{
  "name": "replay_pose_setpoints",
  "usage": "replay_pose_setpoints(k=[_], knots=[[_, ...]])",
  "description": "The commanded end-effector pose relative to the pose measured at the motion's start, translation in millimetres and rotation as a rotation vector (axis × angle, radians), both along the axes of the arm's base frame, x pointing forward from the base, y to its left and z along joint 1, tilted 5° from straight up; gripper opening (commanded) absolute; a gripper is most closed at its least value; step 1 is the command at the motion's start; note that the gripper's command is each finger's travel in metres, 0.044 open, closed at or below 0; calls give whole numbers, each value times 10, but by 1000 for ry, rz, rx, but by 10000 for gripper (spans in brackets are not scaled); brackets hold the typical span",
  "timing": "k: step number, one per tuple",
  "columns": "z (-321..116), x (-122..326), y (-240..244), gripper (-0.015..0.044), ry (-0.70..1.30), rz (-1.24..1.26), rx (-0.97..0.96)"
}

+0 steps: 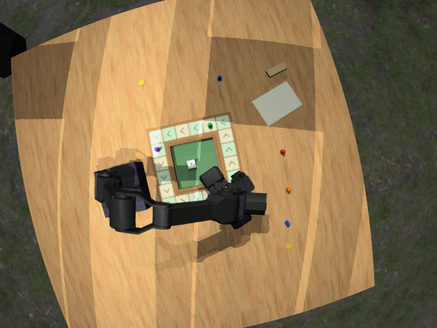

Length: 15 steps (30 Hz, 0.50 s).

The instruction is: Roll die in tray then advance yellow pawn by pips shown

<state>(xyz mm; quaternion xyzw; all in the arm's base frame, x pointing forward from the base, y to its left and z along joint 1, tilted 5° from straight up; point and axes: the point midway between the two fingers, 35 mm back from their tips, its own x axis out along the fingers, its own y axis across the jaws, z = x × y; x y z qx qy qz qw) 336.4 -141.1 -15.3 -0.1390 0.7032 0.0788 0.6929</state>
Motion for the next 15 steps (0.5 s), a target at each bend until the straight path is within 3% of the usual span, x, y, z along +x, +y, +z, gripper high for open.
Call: replay_pose_setpoints(k=[1, 15], knots=[[-116, -38, 16, 200, 15, 4, 11], [-320, -46, 3, 200, 15, 4, 11]])
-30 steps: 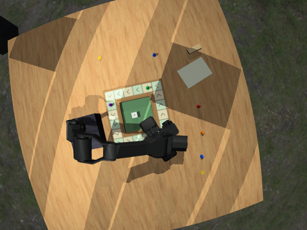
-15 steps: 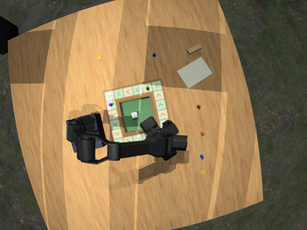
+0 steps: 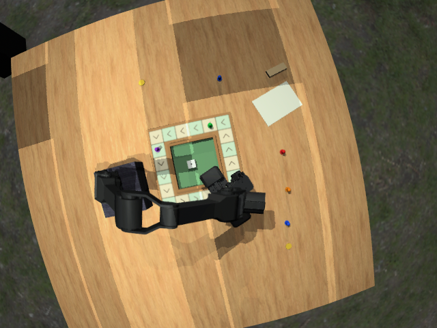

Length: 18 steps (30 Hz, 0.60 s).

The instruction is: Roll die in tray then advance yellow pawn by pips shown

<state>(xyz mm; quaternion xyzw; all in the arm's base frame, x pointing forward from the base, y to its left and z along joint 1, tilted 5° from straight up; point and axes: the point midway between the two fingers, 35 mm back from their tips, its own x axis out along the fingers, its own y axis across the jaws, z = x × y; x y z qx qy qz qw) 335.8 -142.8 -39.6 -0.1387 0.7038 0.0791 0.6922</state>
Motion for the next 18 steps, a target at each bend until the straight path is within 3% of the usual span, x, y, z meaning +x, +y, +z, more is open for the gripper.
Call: replay_pose_setpoints(k=[1, 6, 18], knots=[[-77, -40, 20, 200, 13, 4, 10], [-77, -40, 20, 69, 13, 4, 10], [-64, -37, 19, 0, 13, 4, 10]])
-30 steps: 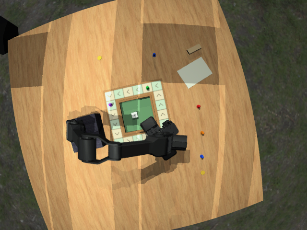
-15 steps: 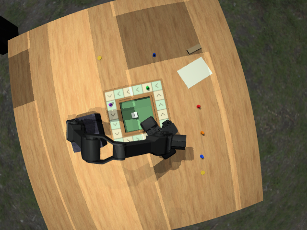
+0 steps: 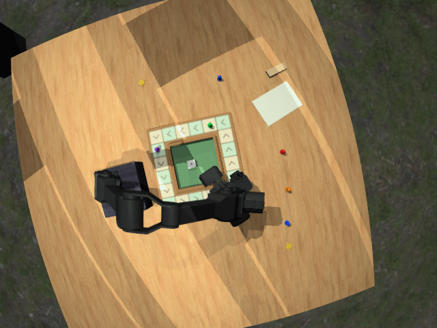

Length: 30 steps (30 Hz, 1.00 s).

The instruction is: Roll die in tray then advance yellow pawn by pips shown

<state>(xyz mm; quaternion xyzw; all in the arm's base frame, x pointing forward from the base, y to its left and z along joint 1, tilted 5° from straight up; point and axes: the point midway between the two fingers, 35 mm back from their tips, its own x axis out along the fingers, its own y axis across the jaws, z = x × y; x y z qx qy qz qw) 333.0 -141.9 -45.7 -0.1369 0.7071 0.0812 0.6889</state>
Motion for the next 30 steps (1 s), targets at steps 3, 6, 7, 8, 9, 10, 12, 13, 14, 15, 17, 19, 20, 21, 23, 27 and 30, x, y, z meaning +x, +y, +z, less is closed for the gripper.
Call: replay_pose_setpoints(k=[3, 6, 7, 8, 9, 10, 12, 13, 14, 15, 17, 19, 20, 21, 23, 27, 30], knots=[[186, 29, 8, 0, 2, 4, 6], [436, 62, 12, 0, 2, 4, 6], [521, 69, 14, 0, 2, 4, 6], [607, 73, 18, 0, 1, 4, 6], [693, 75, 23, 0, 1, 4, 6], [779, 75, 28, 0, 1, 4, 6], [953, 67, 41, 0, 1, 4, 6], [1041, 60, 49, 0, 1, 4, 6], [1128, 50, 58, 0, 1, 4, 6], [1200, 41, 66, 0, 1, 4, 7], [1258, 32, 72, 0, 2, 4, 7], [1258, 32, 72, 0, 2, 4, 7], [1250, 38, 71, 0, 2, 4, 7], [1224, 55, 68, 0, 1, 4, 7], [1130, 117, 57, 0, 1, 4, 6], [916, 245, 38, 0, 0, 4, 6], [750, 332, 28, 0, -1, 4, 6]])
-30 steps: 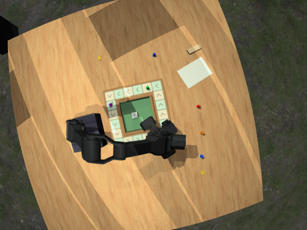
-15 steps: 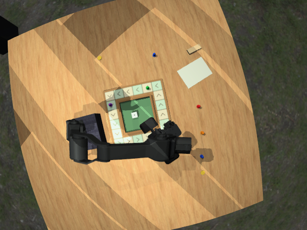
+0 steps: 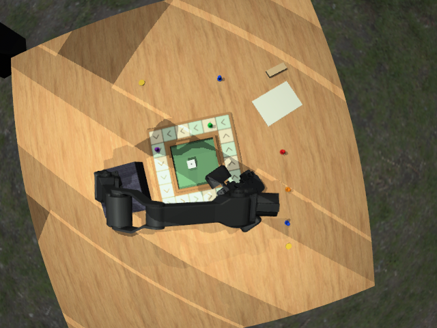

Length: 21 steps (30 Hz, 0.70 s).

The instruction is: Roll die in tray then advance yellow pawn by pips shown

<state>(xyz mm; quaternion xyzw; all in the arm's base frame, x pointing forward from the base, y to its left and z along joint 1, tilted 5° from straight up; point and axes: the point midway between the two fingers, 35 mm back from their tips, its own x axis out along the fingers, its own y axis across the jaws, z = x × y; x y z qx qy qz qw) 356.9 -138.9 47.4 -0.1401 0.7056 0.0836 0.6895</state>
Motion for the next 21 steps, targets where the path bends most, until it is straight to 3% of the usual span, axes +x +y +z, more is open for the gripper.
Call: replay_pose_setpoints(k=[1, 21], knots=[[-238, 121, -5, 0, 2, -4, 7], [-789, 205, -38, 0, 1, -4, 7]])
